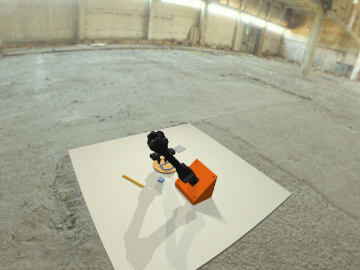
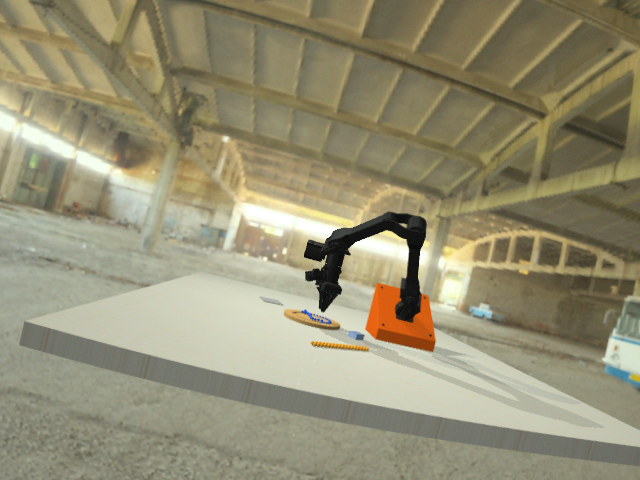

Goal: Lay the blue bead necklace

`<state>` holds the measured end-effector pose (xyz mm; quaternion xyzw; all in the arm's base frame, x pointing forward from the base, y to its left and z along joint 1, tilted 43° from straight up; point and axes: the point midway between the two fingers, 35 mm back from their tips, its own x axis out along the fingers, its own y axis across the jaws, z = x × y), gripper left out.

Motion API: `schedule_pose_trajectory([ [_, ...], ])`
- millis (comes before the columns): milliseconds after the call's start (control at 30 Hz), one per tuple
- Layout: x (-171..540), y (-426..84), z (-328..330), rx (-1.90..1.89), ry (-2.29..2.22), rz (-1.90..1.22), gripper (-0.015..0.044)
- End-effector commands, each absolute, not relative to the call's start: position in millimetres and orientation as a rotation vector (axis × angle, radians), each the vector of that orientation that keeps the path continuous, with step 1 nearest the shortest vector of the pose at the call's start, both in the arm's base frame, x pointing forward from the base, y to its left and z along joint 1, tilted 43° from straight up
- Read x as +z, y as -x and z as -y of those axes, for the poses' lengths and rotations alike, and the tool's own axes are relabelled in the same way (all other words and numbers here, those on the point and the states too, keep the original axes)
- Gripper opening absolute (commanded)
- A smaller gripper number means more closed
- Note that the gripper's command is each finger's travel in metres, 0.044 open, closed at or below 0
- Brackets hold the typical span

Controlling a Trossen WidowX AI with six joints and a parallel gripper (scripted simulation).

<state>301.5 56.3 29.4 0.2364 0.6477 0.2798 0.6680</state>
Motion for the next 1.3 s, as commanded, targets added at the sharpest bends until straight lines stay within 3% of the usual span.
schedule_pose_trajectory([
  [0, 30.1, -304.0, -51.2, 0.679, -0.477, -1.441, 0.0125],
  [1267, 0.8, -303.7, -78.7, 0.68, -0.478, -1.441, 0.012],
])
